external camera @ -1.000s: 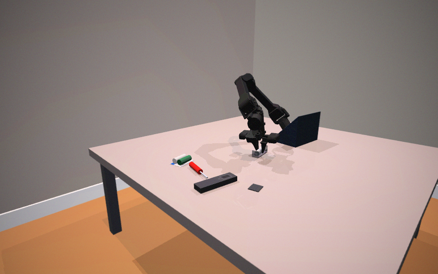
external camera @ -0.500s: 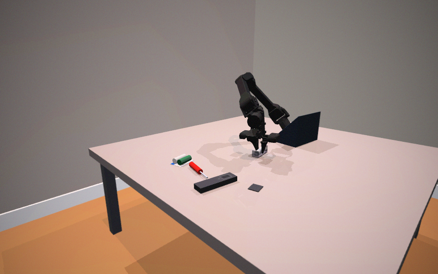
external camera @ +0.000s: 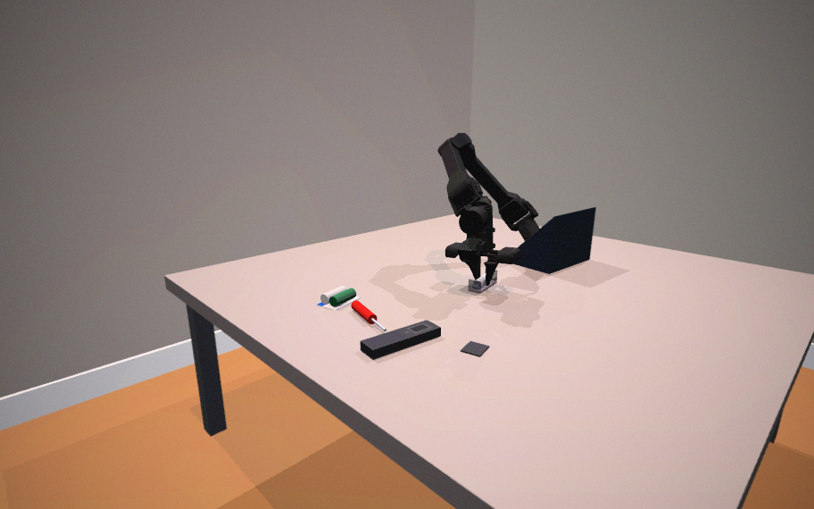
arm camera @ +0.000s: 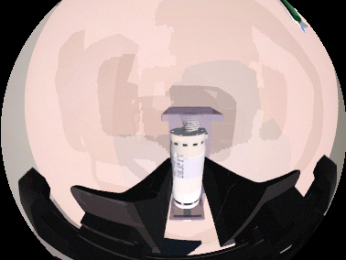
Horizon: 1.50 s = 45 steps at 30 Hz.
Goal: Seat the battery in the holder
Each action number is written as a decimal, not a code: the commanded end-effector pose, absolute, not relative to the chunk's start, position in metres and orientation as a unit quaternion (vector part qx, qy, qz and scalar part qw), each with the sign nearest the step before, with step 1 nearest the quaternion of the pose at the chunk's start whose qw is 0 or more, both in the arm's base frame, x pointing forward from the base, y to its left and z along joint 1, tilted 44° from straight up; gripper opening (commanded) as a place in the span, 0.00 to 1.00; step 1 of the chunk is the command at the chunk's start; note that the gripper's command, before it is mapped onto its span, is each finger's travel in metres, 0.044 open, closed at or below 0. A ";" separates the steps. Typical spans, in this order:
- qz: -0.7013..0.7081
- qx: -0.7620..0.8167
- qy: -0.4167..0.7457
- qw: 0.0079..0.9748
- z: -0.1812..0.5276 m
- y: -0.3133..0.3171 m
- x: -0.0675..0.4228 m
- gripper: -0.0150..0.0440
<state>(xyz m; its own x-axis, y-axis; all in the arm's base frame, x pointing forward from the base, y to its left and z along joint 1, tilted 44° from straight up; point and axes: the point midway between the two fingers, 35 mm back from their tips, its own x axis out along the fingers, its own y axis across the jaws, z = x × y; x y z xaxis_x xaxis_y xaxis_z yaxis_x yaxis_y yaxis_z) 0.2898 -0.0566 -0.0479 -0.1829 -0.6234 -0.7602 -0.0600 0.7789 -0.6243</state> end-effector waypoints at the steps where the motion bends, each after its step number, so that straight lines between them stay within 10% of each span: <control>1: -0.238 -0.235 0.723 0.604 -0.047 -0.058 0.291 0.39; 45: -0.231 -0.237 0.713 0.618 -0.044 -0.058 0.276 0.39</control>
